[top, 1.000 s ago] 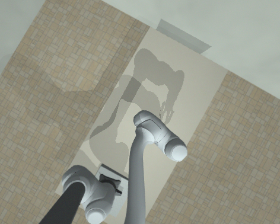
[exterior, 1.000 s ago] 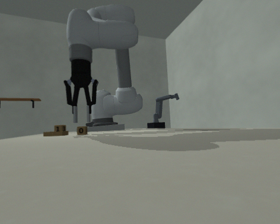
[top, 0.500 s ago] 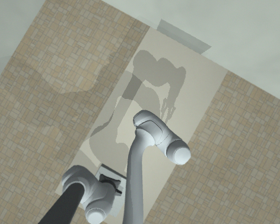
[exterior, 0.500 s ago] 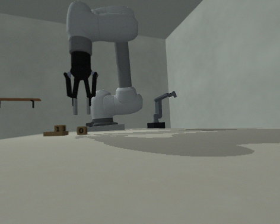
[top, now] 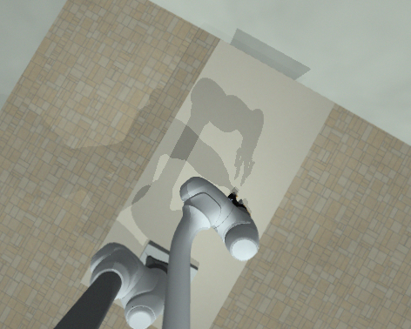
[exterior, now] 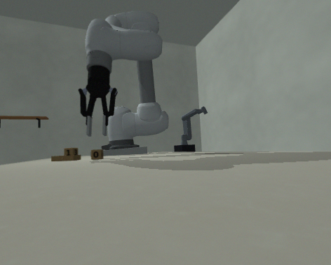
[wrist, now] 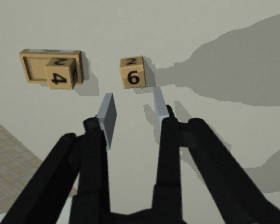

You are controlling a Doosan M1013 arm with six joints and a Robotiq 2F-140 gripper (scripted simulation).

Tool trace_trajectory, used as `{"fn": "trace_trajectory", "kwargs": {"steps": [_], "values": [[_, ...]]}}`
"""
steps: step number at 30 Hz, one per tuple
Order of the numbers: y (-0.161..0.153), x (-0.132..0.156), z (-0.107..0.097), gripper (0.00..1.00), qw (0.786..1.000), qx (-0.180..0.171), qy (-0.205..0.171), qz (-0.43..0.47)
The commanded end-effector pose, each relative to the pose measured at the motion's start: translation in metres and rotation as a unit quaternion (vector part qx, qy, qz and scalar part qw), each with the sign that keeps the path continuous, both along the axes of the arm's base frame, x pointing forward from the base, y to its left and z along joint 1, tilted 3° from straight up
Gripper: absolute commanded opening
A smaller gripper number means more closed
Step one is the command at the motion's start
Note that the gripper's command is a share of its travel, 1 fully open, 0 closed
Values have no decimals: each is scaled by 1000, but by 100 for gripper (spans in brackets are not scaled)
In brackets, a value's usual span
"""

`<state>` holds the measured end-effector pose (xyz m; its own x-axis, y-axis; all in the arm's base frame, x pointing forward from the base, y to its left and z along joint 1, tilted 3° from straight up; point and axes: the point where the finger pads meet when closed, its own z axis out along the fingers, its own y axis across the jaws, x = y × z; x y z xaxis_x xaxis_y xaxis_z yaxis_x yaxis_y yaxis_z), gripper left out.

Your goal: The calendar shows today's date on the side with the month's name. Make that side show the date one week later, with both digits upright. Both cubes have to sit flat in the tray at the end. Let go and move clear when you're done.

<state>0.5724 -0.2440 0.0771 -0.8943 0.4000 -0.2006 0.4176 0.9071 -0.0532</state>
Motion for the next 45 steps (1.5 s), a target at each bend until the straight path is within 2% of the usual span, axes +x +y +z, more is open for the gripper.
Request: {"fn": "trace_trajectory", "kwargs": {"steps": [1,7,14,16,19,34,45], "values": [[0,-1,0,36,1000,-11,-25,1],[1,-4,-1,36,999,-17,-36,1],[1,-6,-3,36,991,-60,-124,6],[1,-6,-3,36,991,-60,-124,6],[3,-7,-2,36,987,-68,-147,9],[3,-11,-3,36,987,-70,-146,7],[-7,-20,-6,36,986,-87,-140,-1]]}}
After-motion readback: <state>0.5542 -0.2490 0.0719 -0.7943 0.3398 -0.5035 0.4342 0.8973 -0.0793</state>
